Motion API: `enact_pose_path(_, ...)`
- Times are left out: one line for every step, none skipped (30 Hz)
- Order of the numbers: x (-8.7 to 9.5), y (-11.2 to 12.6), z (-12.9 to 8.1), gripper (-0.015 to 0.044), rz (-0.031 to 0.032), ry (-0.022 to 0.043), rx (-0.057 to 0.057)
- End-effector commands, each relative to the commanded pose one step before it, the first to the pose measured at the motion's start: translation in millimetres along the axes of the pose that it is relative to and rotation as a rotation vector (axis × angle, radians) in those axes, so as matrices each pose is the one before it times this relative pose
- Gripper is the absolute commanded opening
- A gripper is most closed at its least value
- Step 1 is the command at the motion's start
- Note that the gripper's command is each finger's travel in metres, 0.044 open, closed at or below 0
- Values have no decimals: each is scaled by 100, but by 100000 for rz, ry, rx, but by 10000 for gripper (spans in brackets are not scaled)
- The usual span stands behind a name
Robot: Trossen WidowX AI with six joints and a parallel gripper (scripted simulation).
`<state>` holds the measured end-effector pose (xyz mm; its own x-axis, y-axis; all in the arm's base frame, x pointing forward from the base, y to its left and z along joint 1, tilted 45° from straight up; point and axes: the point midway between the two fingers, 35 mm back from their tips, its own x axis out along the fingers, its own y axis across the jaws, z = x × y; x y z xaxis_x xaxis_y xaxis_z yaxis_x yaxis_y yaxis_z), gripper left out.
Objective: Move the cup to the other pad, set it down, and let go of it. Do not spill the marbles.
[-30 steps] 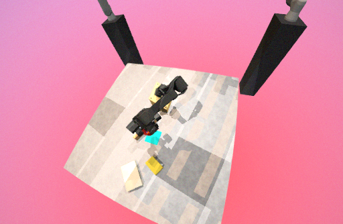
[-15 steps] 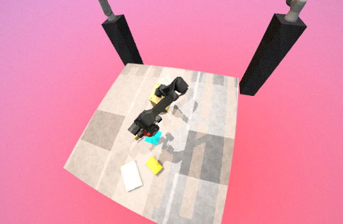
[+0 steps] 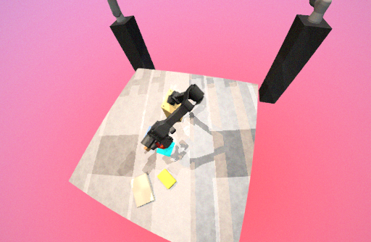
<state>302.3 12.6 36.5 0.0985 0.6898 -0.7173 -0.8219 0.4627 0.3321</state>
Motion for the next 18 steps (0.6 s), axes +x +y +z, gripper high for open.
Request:
enact_pose_path(681, 92, -11, 0, 344, -602, 817)
enact_pose_path(152, -1, 2, 0, 1, -4, -1)
enact_pose_path(152, -1, 2, 0, 2, -4, -1)
enact_pose_path(152, 0, 2, 0, 2, -4, -1)
enact_pose_path(152, 0, 2, 0, 2, -4, 0)
enact_pose_path(144, 1, 2, 0, 2, -4, 0)
enact_pose_path(144, 1, 2, 0, 2, -4, 0)
enact_pose_path(144, 2, 2, 0, 2, -4, 0)
enact_pose_path(144, 2, 2, 0, 2, -4, 0)
enact_pose_path(144, 3, 2, 0, 2, -4, 0)
enact_pose_path(144, 4, 2, 0, 2, -4, 0)
enact_pose_path(144, 4, 2, 0, 2, -4, 0)
enact_pose_path(144, 5, 2, 0, 3, -5, 0)
enact_pose_path(144, 6, 2, 0, 4, -6, 0)
enact_pose_path(144, 7, 2, 0, 4, -7, 0)
enact_pose_path(144, 8, 2, 0, 5, -8, 0)
enact_pose_path(143, 9, 2, 0, 6, -9, 0)
enact_pose_path(143, 9, 2, 0, 7, -10, 0)
